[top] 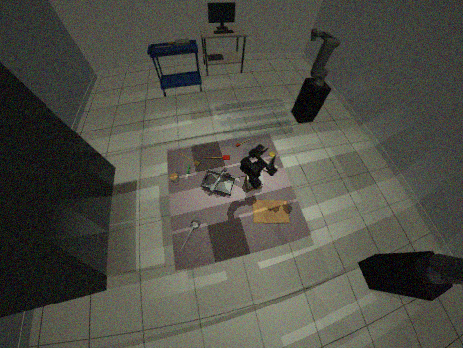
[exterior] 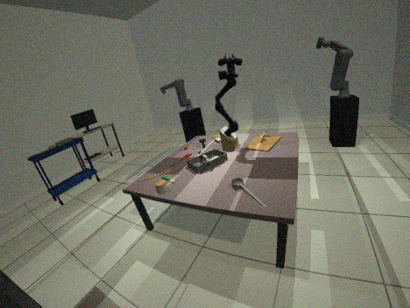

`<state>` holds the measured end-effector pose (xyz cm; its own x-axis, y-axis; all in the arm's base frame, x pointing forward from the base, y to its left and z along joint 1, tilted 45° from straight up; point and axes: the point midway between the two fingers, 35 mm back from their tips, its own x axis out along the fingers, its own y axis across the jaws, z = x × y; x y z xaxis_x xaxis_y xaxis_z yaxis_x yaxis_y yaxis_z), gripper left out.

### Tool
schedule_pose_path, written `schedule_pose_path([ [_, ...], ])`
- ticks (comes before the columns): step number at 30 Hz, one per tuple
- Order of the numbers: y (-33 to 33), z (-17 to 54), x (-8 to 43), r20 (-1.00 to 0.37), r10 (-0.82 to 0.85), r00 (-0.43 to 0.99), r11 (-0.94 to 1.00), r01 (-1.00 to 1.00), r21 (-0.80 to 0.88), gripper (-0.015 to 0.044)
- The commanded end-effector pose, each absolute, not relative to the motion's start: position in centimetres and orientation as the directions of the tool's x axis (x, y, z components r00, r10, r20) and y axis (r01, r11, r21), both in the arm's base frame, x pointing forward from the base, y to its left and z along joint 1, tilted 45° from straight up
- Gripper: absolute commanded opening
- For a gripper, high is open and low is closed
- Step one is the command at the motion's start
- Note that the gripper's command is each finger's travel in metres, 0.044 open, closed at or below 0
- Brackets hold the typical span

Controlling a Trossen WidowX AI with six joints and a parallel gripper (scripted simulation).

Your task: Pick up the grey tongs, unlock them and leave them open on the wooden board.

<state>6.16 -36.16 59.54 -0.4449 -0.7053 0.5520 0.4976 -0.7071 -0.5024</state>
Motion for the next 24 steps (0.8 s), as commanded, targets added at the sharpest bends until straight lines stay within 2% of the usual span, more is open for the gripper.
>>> schedule_pose_path([
  [1, -34.8, 60.6, 4.8, 0.581, -0.672, -0.458, -0.739, 0.46, -0.492, 0.026],
  [8, -28.7, 63.8, -1.2, 0.663, -0.509, -0.549, -0.861, 0.317, -0.398, 0.026],
  [16, -22.3, 65.9, -5.4, 0.728, -0.334, -0.598, -0.939, 0.148, -0.309, 0.026],
  [24, -10.7, 67.6, -9.3, 0.77, -0.042, -0.636, -0.971, -0.157, -0.182, 0.026],
])
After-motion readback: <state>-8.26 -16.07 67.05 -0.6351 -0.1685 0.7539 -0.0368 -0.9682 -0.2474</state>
